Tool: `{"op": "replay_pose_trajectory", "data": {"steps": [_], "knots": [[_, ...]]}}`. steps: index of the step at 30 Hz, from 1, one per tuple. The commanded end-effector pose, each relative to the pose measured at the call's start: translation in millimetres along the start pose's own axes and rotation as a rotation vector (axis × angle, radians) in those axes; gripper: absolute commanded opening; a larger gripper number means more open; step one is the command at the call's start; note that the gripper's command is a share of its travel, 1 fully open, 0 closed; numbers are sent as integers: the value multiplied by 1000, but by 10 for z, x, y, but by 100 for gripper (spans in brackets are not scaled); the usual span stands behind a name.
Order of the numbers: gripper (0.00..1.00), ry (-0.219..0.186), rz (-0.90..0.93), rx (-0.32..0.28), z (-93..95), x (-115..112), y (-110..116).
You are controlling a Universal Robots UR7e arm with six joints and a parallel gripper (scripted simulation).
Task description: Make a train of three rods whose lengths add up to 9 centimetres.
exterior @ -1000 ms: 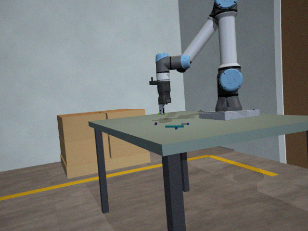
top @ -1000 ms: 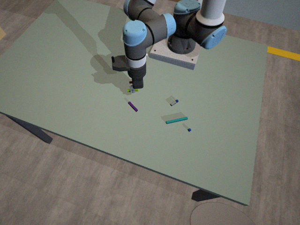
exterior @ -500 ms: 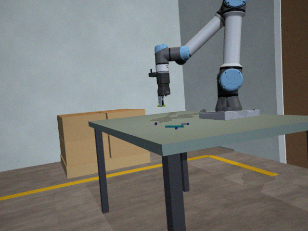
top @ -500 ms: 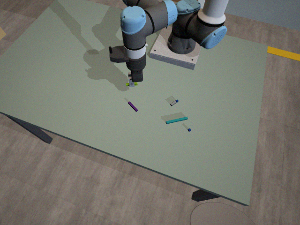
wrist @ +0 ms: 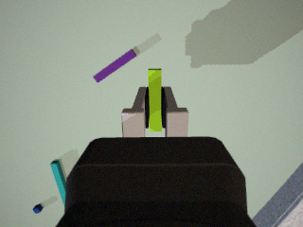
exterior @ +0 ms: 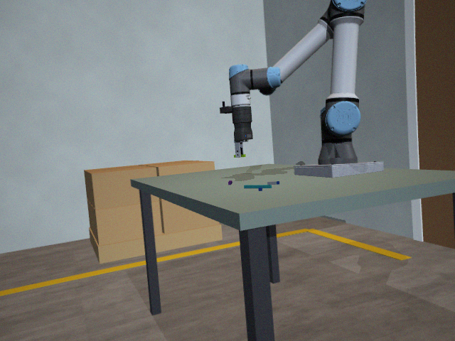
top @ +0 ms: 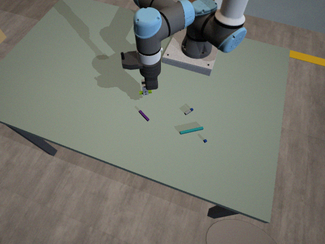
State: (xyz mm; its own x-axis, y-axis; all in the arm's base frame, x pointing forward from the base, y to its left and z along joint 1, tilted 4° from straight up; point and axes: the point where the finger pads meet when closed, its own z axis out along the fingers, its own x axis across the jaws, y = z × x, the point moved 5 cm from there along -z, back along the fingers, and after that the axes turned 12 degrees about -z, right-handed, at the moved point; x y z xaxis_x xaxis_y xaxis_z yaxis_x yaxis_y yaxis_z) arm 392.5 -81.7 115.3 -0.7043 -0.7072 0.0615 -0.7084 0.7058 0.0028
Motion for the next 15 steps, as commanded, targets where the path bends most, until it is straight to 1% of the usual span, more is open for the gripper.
{"op": "replay_pose_trajectory", "data": {"steps": [1,5,8,15], "knots": [[24,-2,-87,-1,-2,-226,194],[24,-2,-226,-1,-5,-558,510],[24,-2,-287,-1,-5,-692,660],[24,-1,-451,-1,-3,-1009,1091]]}}
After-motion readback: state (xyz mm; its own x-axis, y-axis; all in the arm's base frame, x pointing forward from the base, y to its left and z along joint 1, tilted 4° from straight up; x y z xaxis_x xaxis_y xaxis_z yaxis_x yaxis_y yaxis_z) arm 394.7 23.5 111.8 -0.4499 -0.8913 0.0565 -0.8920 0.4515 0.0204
